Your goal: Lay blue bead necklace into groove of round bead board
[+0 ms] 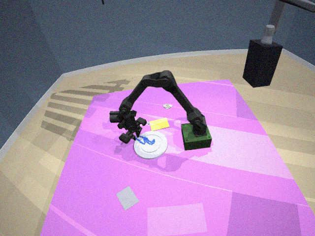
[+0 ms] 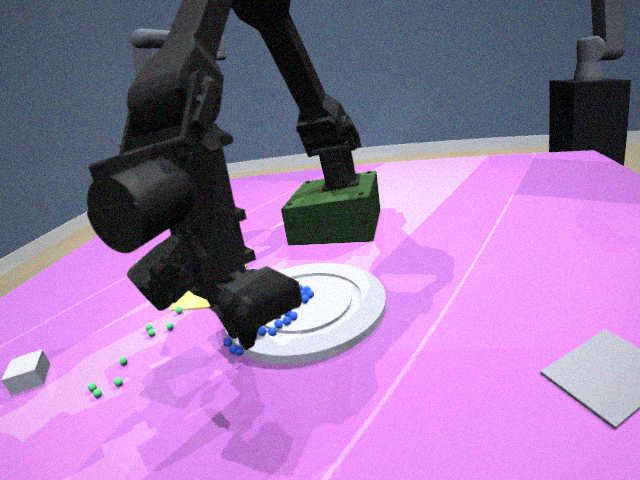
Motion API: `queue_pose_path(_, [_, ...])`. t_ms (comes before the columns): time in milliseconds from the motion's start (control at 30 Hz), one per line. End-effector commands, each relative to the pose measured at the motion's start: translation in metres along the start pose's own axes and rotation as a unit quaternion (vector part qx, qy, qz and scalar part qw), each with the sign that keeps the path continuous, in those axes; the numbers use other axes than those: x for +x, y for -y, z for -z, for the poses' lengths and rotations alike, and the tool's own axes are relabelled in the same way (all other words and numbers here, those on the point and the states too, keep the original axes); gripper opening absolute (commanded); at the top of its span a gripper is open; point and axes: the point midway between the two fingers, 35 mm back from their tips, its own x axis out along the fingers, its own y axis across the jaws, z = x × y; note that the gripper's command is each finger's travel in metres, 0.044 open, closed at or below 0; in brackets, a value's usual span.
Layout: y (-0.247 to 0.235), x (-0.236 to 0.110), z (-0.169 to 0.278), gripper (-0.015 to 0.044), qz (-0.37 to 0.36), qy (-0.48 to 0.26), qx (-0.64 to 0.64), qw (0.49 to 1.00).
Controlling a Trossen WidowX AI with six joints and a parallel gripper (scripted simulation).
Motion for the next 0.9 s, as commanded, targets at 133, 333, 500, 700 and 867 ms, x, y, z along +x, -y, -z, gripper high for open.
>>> queue_pose_path(133, [-0.0001,-0.0003,-0.0002,0.0000,0.000,0.000,0.000,1.000])
queue_pose_path(333, [-0.0001,-0.0003,-0.0002,0.0000,0.000,0.000,0.000,1.000])
queue_pose_path(500, [-0.0001,-0.0003,-0.0002,0.0000,0.000,0.000,0.000,1.000])
queue_pose_path(700, [-0.0001,-0.0003,-0.0002,0.0000,0.000,0.000,0.000,1.000])
queue_pose_path(867, [-0.0001,-0.0003,-0.0002,0.0000,0.000,0.000,0.000,1.000])
